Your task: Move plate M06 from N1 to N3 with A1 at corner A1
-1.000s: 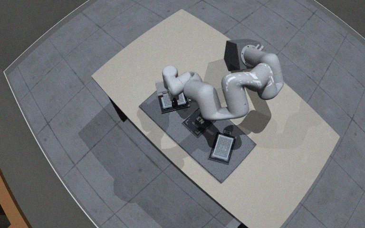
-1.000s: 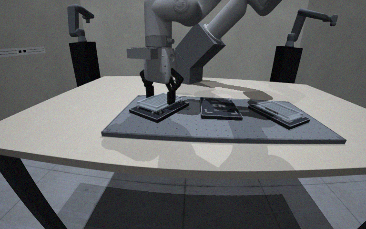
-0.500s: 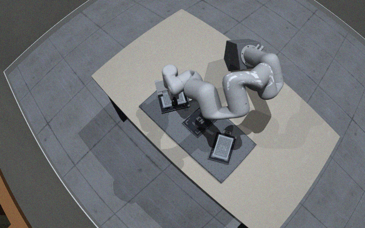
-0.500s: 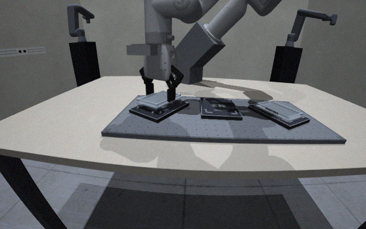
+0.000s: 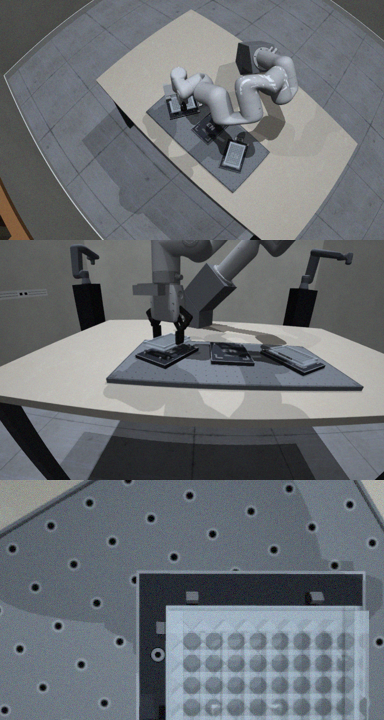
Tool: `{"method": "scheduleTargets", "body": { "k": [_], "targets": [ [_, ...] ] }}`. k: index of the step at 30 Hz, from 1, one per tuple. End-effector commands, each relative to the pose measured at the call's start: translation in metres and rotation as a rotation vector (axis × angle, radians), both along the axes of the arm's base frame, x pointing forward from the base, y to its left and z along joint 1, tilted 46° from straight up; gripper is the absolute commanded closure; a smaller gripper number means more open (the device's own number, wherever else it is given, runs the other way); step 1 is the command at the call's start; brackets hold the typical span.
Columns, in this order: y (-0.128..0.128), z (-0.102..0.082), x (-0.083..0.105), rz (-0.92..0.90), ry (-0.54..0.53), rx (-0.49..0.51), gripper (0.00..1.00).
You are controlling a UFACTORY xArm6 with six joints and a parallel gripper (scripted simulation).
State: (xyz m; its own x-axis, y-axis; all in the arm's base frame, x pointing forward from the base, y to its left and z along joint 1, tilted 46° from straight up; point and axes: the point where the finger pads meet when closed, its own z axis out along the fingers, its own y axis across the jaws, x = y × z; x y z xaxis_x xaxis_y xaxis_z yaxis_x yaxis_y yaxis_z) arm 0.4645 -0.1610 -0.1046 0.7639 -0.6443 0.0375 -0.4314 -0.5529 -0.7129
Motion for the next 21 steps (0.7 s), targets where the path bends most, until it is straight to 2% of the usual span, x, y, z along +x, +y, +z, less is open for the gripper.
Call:
{"method": "scheduleTargets", "body": {
  "k": [1, 21],
  "targets": [
    [-0.005, 0.005, -0.003, -0.002, -0.002, -0.002, 1.00],
    [-0.021, 0.026, -0.017, -0.002, -0.002, -0.002, 1.00]
  ]
}}
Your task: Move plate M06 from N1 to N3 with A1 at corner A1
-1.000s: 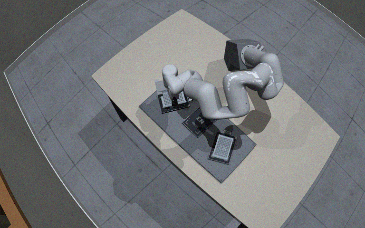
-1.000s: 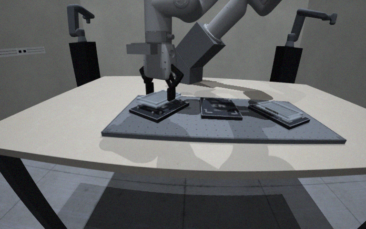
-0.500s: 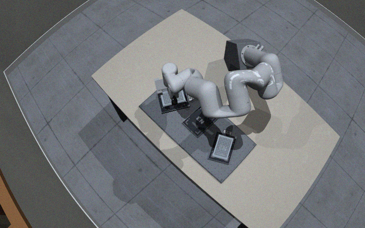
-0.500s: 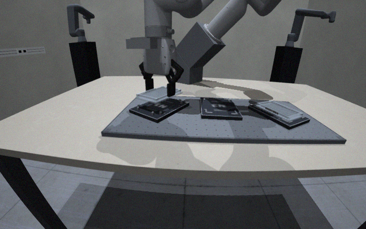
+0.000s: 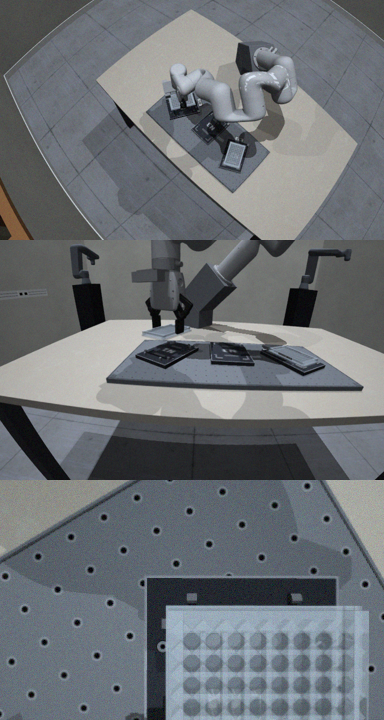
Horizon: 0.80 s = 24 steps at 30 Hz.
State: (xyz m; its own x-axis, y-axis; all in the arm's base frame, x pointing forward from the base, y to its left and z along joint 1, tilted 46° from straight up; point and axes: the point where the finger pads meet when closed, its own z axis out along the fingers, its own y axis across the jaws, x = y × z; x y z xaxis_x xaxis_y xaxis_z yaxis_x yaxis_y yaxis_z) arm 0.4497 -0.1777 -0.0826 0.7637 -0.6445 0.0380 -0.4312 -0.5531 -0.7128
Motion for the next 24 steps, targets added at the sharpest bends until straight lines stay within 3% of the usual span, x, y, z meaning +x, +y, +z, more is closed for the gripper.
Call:
{"method": "scheduleTargets", "body": {
  "k": [1, 24],
  "targets": [
    [-0.005, 0.006, -0.003, -0.001, -0.001, -0.002, 1.00],
    [-0.023, 0.029, -0.019, -0.001, -0.001, -0.002, 1.00]
  ]
}}
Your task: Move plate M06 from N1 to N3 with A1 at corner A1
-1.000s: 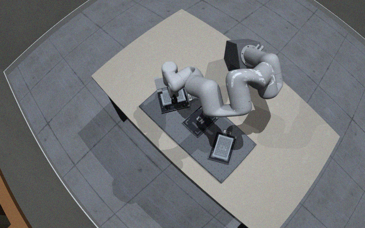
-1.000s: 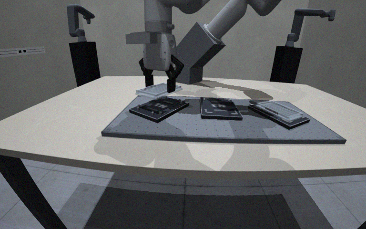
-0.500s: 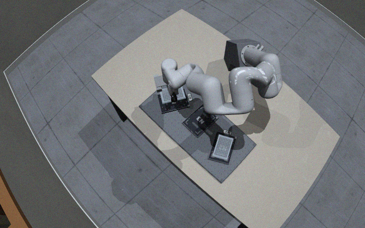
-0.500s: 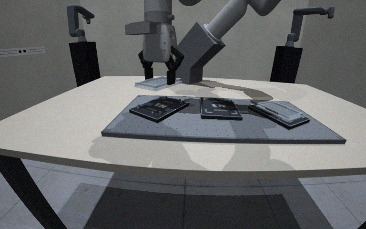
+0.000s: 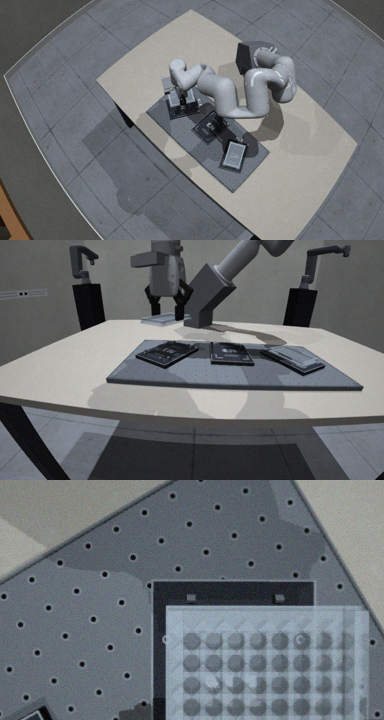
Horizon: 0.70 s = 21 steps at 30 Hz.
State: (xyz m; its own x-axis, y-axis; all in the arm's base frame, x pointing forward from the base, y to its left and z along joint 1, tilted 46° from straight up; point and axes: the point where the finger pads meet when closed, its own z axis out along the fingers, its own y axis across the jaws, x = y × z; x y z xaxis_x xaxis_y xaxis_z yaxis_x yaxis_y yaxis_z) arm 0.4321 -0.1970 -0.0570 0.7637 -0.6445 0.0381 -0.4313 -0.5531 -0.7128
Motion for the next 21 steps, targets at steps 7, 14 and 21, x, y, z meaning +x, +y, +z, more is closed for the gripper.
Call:
{"method": "scheduleTargets", "body": {
  "k": [7, 14, 21],
  "targets": [
    [-0.006, 0.008, -0.004, -0.001, -0.001, -0.002, 1.00],
    [-0.002, 0.010, -0.005, 0.022, -0.019, -0.018, 1.00],
    [0.018, 0.024, -0.008, 0.139, -0.107, -0.098, 1.00]
  ]
}}
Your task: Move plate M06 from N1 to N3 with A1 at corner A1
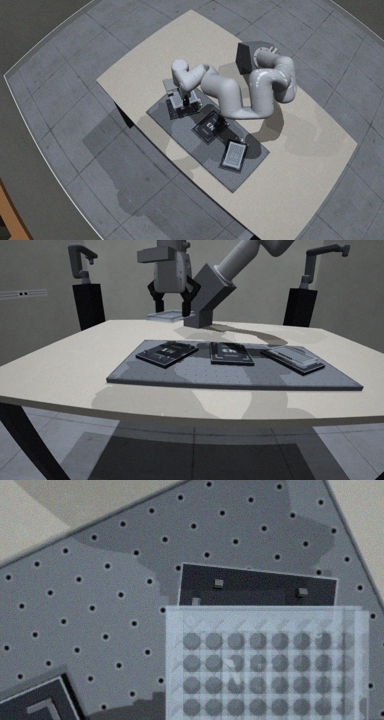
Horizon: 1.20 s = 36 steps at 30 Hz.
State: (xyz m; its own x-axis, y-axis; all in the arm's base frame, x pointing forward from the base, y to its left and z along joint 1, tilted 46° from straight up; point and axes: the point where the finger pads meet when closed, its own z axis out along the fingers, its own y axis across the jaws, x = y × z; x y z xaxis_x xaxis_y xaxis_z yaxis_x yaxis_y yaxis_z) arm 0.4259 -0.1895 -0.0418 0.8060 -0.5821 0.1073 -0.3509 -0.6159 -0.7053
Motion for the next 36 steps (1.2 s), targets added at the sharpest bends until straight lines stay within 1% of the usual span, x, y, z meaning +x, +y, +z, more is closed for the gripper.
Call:
{"method": "scheduleTargets", "body": {
  "k": [1, 10, 12, 14, 29, 31, 36],
  "targets": [
    [0.015, 0.012, -0.002, 0.087, -0.073, -0.066, 1.00],
    [0.052, 0.036, -0.007, 0.282, -0.220, -0.199, 1.00],
    [0.061, 0.042, -0.008, 0.282, -0.220, -0.199, 1.00],
    [0.061, 0.042, -0.008, 0.282, -0.220, -0.199, 1.00],
    [0.123, 0.083, -0.016, 0.282, -0.220, -0.199, 1.00],
    [0.123, 0.083, -0.016, 0.282, -0.220, -0.199, 1.00],
    [0.144, 0.097, -0.018, 0.282, -0.220, -0.199, 1.00]
  ]
}}
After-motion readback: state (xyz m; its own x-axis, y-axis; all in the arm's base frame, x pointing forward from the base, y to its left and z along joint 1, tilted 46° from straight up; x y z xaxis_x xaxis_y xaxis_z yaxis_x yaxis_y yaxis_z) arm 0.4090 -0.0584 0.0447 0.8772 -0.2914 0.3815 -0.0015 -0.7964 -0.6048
